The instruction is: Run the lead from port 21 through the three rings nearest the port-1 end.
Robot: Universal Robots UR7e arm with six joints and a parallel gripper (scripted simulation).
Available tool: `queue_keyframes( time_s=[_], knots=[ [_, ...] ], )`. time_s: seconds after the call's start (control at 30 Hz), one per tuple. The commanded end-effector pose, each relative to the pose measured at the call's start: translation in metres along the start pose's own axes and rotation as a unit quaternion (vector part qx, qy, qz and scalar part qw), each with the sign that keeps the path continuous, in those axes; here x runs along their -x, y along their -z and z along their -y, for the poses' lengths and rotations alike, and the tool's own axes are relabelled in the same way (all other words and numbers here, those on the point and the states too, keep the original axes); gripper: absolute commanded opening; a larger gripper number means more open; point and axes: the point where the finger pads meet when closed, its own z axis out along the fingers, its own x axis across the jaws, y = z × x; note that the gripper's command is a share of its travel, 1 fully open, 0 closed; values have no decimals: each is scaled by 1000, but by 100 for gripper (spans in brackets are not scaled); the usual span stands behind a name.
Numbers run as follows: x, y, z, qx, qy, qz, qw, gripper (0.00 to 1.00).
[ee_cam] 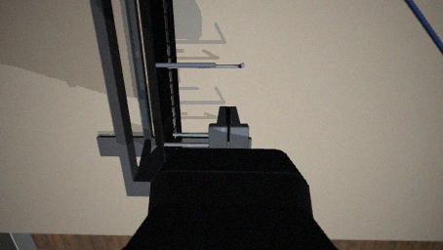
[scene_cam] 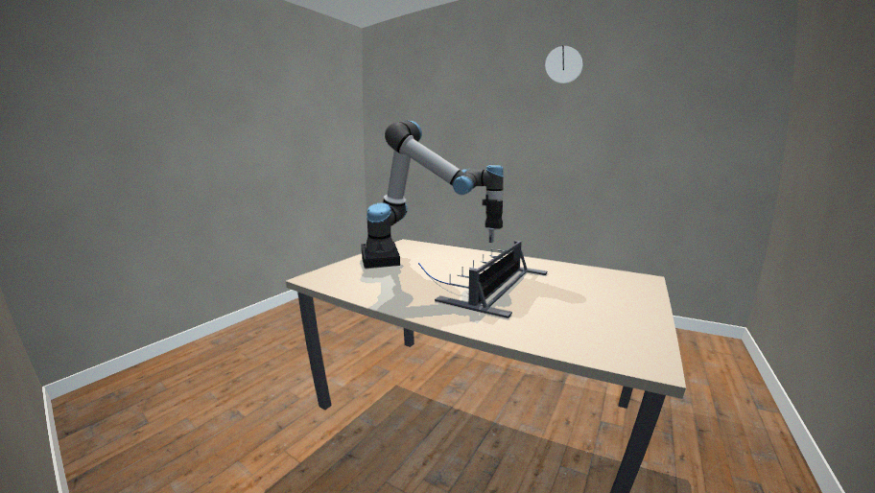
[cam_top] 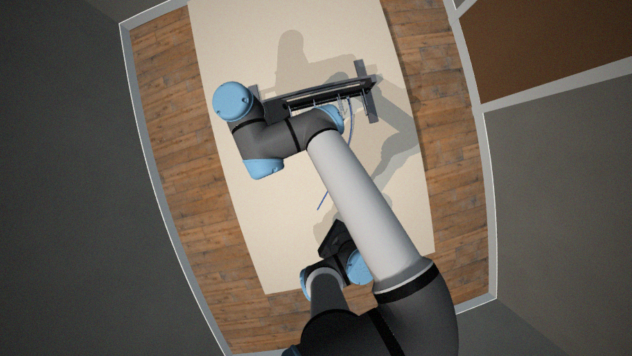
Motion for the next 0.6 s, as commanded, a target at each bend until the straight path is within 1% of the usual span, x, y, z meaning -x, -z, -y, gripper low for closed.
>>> queue_keyframes(
  time_s=[0.0, 0.23, 0.3, 0.57],
  knots=[
    [0, -7, 0, 0, 0, 1, 1000, 0],
    [0, -21, 0, 0, 0, 1, 1000, 0],
    [0, -21, 0, 0, 0, 1, 1000, 0],
    [0, -37, 0, 0, 0, 1, 1000, 0]
  ],
)
